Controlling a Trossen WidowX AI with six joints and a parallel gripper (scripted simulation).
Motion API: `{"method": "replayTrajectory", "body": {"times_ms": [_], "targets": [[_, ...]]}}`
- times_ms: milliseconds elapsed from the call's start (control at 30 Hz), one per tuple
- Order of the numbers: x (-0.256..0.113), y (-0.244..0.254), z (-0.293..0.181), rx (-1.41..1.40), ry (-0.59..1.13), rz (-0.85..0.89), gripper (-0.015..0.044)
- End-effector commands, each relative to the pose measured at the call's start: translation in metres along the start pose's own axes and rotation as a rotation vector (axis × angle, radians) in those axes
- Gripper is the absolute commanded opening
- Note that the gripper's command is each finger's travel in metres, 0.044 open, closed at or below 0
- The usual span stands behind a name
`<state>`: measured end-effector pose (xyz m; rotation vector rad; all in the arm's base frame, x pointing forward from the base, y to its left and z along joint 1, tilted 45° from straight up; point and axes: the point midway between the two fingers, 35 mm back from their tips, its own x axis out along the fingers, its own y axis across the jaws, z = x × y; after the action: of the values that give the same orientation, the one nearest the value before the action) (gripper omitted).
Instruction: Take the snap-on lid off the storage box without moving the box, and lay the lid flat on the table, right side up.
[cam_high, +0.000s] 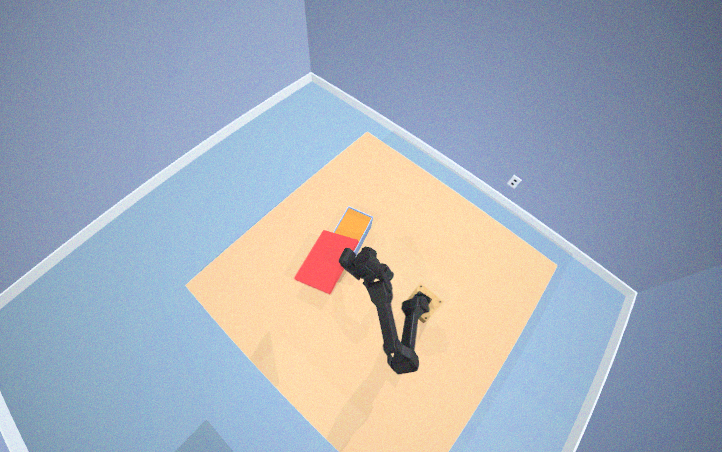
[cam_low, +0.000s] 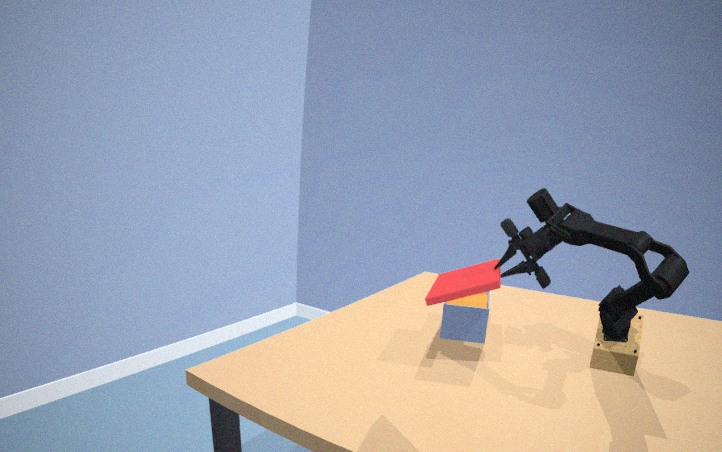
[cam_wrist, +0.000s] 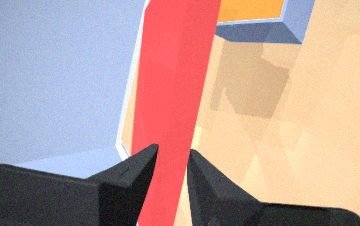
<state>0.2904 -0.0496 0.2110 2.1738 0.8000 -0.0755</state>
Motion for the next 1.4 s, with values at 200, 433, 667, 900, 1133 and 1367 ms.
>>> {"method": "replayTrajectory", "body": {"times_ms": [200, 433, 667, 900, 1133, 1367], "targets": [[-0.002, 0.000, -0.022, -0.001, -0.005, 0.005, 0.0000], [-0.002, 0.000, -0.036, -0.001, -0.005, 0.005, 0.0000], [-0.002, -0.001, -0.050, 0.000, -0.005, 0.005, 0.0000], [-0.003, -0.001, -0.064, 0.000, -0.004, 0.005, 0.0000], [-0.003, -0.002, -0.078, 0.001, -0.004, 0.005, 0.0000], [-0.004, -0.002, -0.092, 0.001, -0.004, 0.005, 0.0000]]}}
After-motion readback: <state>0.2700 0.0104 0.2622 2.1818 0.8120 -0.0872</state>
